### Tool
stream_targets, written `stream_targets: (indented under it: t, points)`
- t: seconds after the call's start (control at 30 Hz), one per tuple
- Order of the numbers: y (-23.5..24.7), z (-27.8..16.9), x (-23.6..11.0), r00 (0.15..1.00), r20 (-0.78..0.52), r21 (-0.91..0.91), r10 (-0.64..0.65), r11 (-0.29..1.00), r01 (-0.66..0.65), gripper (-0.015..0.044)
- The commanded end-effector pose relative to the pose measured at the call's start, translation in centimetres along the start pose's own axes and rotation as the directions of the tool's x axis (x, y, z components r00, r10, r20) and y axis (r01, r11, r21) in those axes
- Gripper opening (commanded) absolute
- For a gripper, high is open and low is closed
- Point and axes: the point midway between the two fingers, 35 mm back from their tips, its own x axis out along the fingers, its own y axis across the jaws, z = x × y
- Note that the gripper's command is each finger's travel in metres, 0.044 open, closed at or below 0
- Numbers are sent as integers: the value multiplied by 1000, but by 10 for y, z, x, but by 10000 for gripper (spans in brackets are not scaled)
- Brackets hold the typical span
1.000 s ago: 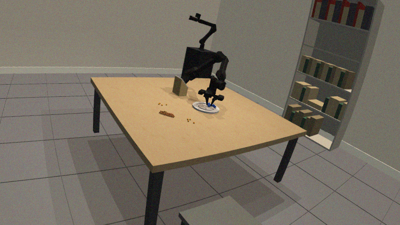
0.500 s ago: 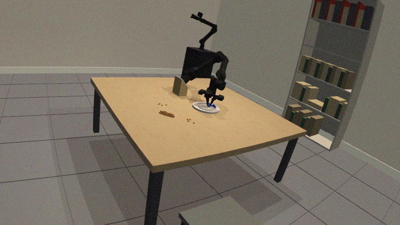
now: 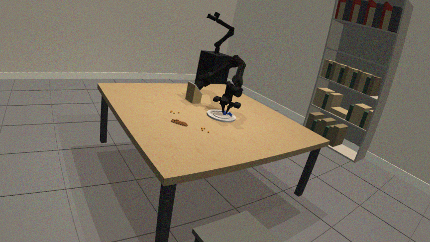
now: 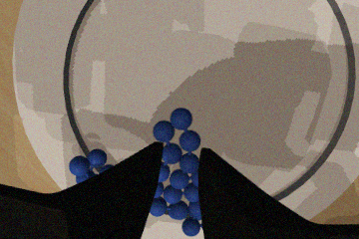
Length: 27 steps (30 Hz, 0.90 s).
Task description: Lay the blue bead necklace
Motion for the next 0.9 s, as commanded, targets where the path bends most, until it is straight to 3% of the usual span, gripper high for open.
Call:
stream_targets:
  t: [0.0, 0.87]
  points:
    - [0, 0, 0, 1000, 0, -2, 1, 1000, -1, 0]
    - [-10, 4, -3, 1000, -3, 4, 0, 1000, 0, 0]
